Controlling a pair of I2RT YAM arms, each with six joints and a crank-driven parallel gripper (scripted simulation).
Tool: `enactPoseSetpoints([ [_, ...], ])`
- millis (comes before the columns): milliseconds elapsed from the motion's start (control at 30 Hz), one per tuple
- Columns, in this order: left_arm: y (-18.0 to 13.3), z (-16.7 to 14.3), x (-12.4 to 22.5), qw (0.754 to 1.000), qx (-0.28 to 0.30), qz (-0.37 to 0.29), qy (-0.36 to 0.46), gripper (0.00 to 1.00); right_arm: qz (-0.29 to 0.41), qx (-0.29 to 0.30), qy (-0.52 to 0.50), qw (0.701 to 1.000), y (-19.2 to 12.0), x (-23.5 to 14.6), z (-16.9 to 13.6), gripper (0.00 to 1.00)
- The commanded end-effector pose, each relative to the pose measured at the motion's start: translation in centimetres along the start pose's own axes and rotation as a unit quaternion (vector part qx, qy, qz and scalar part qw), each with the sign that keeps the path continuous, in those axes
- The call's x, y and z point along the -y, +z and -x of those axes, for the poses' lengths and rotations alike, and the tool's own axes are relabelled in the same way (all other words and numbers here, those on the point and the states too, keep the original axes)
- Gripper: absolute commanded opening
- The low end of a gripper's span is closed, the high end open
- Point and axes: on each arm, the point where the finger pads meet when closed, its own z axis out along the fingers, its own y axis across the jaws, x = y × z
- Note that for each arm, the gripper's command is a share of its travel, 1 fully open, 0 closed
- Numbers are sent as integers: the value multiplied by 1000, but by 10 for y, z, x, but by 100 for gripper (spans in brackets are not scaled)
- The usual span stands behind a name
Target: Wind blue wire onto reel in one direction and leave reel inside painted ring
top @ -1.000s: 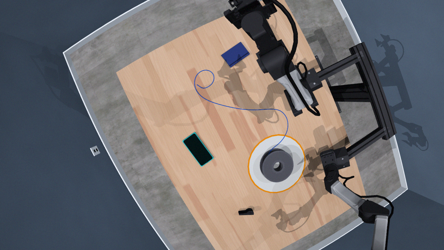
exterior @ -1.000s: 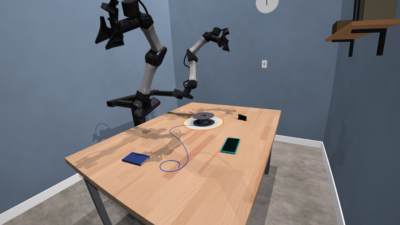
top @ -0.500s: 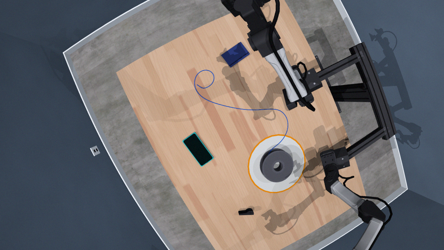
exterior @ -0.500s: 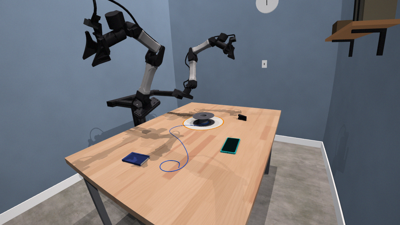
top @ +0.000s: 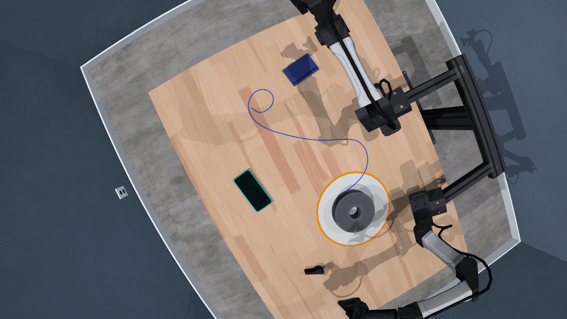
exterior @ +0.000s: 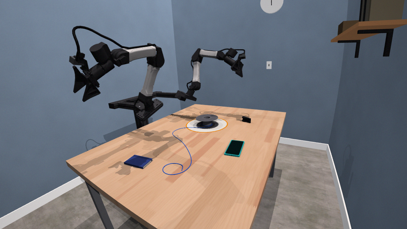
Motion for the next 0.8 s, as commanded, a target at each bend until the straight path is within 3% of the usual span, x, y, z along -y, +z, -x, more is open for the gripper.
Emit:
enactPoseSetpoints([
  [0, 22, 14, 0, 997, 78, -2, -2, 100, -1, 82, 0, 997, 21, 3, 15, 100],
  [300, 35, -10, 0, 997, 78, -2, -2, 100, -1, 82, 0, 997, 35, 3, -9, 100],
  [767, 36, -12, 0, 997, 78, -2, -2, 100, -1, 82, 0, 997, 35, 3, -10, 100],
])
